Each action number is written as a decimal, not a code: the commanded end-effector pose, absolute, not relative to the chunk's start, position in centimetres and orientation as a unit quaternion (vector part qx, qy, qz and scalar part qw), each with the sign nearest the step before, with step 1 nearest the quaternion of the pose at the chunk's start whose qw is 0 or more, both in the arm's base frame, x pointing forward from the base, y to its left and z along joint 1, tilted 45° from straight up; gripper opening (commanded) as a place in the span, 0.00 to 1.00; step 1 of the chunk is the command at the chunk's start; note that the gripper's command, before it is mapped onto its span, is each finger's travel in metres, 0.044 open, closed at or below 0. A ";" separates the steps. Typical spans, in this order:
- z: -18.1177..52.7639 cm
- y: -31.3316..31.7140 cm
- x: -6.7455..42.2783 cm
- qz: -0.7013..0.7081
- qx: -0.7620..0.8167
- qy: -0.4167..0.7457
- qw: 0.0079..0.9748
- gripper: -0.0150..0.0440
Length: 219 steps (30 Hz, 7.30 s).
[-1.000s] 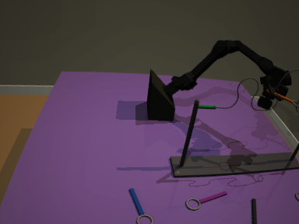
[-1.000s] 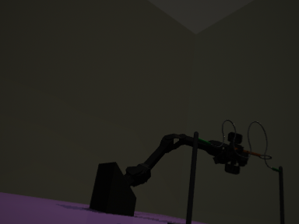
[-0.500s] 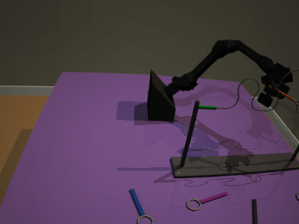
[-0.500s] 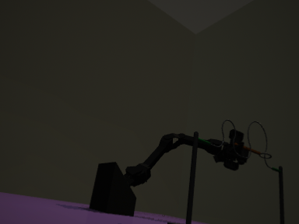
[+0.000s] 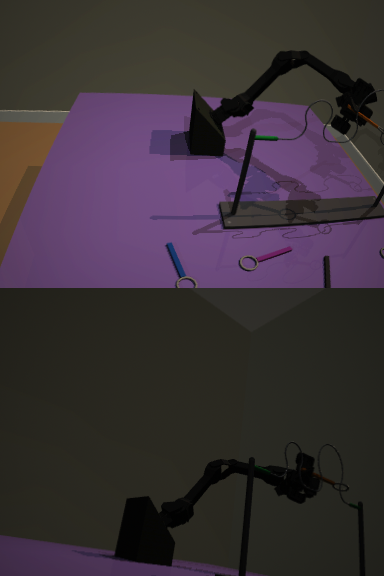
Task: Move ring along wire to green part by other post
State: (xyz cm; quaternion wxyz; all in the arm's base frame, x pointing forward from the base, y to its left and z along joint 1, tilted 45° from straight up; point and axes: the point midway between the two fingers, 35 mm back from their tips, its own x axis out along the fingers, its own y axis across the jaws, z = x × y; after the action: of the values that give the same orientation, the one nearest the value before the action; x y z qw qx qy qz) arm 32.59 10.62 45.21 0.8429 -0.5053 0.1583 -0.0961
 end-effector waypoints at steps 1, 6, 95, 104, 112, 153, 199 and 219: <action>45.9 10.2 32.4 -0.105 -0.510 0.155 0.840 0.00; 46.3 10.0 32.4 -0.108 -0.519 0.153 0.834 0.00; 47.5 10.4 32.3 -0.014 -0.251 0.205 0.946 0.00; 47.3 10.8 32.2 0.005 -0.195 0.212 0.958 0.00; 47.2 11.1 32.2 0.022 -0.145 0.217 0.965 0.00; 47.1 12.8 32.1 0.107 0.115 0.232 0.960 0.00; 47.9 14.4 32.0 0.191 0.397 0.223 0.870 0.00; 48.5 14.9 31.9 0.220 0.510 0.211 0.805 0.00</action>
State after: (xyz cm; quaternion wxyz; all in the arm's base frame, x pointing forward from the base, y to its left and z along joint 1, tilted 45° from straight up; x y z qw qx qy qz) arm 32.24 14.94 48.19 0.8160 0.4924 0.2159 0.2125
